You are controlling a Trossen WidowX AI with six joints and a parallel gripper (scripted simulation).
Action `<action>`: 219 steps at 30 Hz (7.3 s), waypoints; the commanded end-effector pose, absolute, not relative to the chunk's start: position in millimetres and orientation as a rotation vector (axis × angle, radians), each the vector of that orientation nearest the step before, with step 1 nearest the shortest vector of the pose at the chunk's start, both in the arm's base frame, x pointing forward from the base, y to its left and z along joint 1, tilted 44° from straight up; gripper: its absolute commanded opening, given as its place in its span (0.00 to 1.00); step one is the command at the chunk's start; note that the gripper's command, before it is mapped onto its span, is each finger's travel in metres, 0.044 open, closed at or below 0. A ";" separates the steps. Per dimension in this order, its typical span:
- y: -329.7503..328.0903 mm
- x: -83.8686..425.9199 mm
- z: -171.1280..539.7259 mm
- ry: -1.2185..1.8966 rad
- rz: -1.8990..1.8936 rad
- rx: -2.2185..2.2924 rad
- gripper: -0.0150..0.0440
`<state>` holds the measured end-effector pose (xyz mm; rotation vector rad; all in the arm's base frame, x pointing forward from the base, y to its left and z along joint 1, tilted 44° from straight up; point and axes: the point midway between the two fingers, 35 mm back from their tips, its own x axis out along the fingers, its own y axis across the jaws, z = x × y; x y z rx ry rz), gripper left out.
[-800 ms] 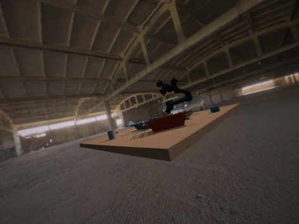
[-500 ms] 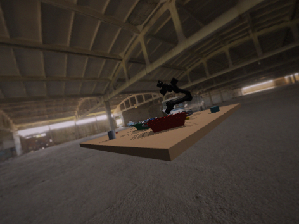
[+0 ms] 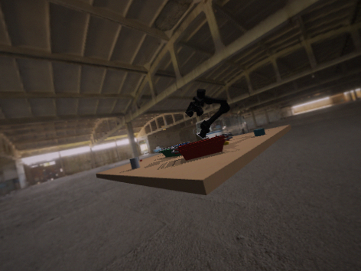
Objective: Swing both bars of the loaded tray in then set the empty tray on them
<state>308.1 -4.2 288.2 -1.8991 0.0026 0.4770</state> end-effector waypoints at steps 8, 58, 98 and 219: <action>49.7 367.3 207.9 0.688 0.854 -0.430 0.39; 136.6 385.4 97.8 1.521 0.555 0.665 0.39; 53.2 382.3 83.0 1.527 0.542 0.667 0.39; -63.5 366.9 -35.0 1.525 0.540 0.669 0.39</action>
